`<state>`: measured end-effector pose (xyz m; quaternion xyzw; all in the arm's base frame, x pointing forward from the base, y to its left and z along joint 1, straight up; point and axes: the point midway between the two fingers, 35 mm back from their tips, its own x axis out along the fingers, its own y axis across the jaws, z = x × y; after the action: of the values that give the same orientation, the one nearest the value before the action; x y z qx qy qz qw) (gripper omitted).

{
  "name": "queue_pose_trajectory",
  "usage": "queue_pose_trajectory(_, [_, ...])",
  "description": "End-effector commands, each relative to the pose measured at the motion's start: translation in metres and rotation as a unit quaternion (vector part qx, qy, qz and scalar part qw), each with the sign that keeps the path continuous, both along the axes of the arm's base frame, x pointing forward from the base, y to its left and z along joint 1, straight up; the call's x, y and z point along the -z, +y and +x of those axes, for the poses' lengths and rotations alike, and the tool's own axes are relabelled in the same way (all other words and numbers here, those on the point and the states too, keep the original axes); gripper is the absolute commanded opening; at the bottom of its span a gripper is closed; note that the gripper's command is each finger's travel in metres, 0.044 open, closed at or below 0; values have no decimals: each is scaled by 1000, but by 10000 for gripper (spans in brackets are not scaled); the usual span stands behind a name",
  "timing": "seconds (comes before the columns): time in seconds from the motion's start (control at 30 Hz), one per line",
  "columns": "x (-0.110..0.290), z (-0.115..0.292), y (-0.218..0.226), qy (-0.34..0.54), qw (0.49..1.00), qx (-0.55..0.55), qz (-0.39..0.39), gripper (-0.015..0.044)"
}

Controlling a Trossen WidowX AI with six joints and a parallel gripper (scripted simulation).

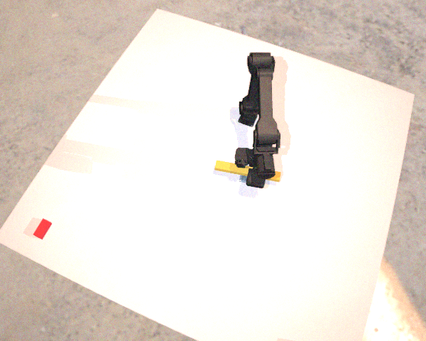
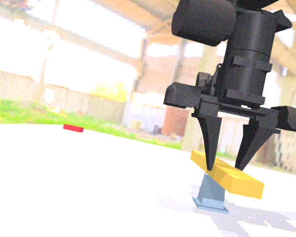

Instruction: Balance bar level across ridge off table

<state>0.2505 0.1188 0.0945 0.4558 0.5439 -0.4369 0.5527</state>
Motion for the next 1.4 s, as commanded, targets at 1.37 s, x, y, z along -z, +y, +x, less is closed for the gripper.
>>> queue_pose_trajectory(1.37, [0,0,0,0,1000,0,0,131])
